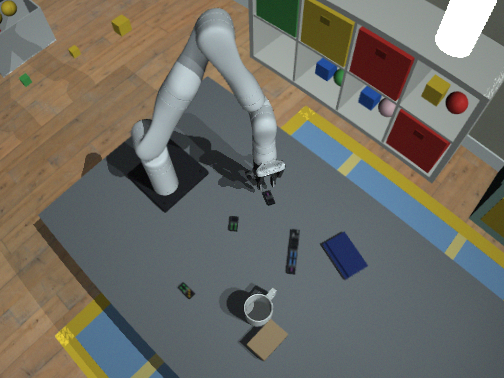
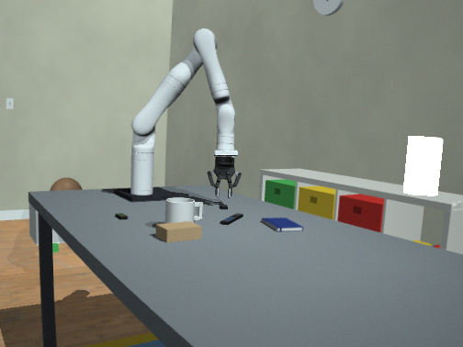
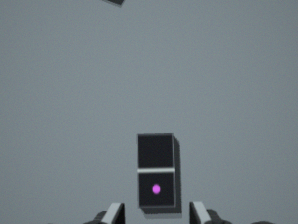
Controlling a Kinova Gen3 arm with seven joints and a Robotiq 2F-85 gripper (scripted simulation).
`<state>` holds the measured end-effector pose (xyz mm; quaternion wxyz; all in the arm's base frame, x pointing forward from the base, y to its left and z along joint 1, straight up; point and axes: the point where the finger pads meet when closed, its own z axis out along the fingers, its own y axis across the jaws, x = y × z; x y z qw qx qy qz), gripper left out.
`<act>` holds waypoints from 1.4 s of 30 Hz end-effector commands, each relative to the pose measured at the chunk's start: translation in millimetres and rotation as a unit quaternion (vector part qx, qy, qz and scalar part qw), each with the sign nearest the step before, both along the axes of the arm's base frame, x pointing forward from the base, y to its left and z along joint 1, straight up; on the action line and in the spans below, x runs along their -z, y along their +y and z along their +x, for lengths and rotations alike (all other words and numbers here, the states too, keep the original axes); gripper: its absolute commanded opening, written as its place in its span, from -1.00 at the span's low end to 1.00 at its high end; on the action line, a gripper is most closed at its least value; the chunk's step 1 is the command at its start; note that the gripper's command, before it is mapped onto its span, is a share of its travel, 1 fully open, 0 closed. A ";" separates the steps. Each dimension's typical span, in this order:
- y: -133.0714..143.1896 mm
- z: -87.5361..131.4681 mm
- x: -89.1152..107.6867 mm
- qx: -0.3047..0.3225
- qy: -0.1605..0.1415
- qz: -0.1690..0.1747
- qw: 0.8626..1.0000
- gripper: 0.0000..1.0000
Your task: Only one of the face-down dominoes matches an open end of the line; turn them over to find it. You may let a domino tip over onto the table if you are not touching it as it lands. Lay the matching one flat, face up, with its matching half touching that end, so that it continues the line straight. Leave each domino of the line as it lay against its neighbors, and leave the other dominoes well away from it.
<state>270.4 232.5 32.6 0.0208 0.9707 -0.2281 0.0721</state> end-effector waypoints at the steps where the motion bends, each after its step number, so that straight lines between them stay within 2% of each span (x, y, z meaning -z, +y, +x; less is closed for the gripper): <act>1: 0.1 2.4 -5.3 0.002 0.005 0.005 1.000 -0.06; 25: 0.2 2.0 -30.4 0.003 0.055 0.030 0.998 -0.06; 42: 0.3 2.0 -37.7 0.003 0.069 0.037 0.997 -0.06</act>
